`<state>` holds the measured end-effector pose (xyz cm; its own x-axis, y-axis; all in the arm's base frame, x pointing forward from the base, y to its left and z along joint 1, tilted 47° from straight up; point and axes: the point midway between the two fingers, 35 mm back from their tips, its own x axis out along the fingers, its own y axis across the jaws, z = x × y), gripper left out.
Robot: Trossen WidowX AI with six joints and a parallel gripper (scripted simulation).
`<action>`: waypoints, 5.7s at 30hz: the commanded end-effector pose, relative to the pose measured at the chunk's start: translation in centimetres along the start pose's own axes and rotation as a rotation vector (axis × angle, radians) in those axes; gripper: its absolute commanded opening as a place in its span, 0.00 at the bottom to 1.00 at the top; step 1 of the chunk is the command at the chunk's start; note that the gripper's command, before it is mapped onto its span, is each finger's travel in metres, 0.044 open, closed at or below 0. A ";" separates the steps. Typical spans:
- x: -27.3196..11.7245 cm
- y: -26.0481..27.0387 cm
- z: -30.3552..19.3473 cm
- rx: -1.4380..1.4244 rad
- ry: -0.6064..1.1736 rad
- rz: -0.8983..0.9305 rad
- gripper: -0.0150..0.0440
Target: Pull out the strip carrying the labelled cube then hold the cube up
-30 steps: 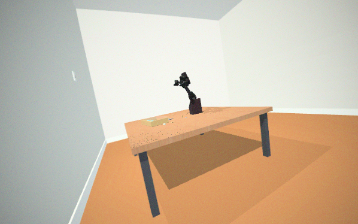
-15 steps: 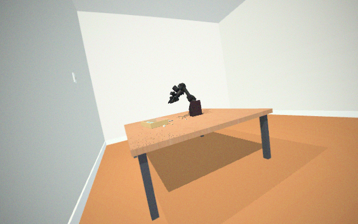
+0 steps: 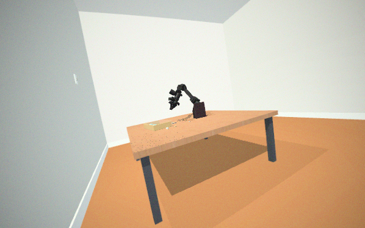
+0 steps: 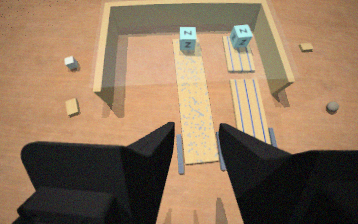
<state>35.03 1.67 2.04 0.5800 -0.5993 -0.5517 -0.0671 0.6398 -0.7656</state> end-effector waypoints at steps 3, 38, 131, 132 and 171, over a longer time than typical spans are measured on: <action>4.1 -0.5 -0.9 -0.053 0.301 0.049 0.26; 9.7 -2.4 -4.5 -0.100 0.664 0.098 0.25; 11.2 -2.4 -10.2 -0.103 0.667 0.094 0.25; 11.1 -2.4 -10.3 -0.103 0.667 0.094 0.25; 7.6 -2.9 -15.1 -0.106 0.669 0.095 0.25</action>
<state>28.50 -11.67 -4.73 -0.0365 -0.7309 -0.6815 -0.1821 0.6754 -0.7146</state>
